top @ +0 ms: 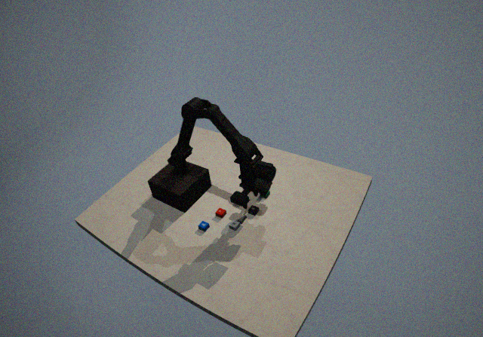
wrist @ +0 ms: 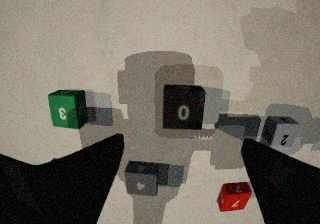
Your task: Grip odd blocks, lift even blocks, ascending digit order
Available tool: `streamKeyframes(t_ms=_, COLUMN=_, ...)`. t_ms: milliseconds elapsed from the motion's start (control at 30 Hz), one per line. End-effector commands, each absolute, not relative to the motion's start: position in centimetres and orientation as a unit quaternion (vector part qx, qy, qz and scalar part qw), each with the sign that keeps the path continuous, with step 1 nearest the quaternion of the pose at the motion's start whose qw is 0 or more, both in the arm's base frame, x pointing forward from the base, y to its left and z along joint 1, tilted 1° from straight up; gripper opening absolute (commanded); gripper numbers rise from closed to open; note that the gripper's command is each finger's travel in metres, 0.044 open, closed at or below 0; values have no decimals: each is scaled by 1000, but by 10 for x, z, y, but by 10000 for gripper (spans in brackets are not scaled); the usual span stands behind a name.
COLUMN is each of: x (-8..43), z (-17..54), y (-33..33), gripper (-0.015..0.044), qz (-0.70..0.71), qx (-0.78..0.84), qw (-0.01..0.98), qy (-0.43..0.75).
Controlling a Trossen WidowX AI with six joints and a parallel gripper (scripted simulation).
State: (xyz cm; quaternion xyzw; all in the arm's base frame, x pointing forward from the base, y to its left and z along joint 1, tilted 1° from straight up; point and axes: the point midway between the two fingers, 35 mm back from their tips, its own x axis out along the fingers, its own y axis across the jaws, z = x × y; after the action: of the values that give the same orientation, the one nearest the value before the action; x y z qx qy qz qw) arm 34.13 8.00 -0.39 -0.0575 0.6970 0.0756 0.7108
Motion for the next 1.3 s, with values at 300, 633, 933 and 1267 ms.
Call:
streamKeyframes(t_ms=300, x=340, z=70, y=78, gripper=120, qz=74, qx=-56, qw=714, qy=694)
streamKeyframes(t_ms=633, x=342, z=68, y=25, gripper=120, qz=73, qx=-58, qw=713, qy=694)
streamKeyframes(t_ms=933, x=336, z=67, y=-27, gripper=120, qz=71, qx=-59, qw=713, qy=695)
streamKeyframes(t_ms=1267, x=338, z=-14, y=-25, gripper=383, qz=71, qx=-59, qw=713, qy=695)
